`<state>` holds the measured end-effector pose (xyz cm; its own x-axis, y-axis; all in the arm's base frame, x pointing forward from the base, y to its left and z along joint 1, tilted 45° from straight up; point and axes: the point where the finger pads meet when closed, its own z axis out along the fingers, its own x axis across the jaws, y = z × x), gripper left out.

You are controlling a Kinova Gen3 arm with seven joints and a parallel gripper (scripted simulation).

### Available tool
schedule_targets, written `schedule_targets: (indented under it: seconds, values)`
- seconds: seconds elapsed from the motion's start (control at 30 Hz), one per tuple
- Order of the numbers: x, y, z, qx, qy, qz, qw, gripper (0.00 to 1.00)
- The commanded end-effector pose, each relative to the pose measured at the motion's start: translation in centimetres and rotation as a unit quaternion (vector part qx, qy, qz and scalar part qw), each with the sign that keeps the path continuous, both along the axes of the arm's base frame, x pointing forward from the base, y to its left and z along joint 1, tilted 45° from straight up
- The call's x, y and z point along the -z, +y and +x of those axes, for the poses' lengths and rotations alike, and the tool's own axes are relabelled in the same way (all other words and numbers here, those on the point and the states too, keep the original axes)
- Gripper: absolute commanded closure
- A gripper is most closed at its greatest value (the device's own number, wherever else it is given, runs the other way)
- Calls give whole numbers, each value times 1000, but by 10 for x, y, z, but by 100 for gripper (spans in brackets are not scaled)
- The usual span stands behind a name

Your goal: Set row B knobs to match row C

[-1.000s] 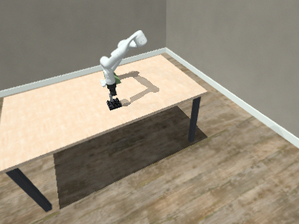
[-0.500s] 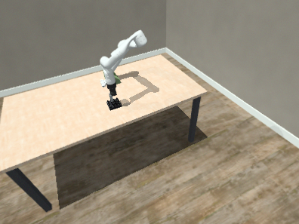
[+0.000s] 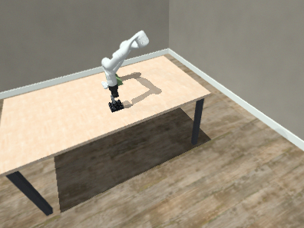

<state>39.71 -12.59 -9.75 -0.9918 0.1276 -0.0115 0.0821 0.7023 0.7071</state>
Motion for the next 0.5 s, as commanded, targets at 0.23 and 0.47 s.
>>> schedule_targets:
  seconds: [0.23,0.47]
  values:
    - [2,0,-1,-62,-55,-3,997,54]
    - [3,0,-2,-112,-98,-4,989,54]
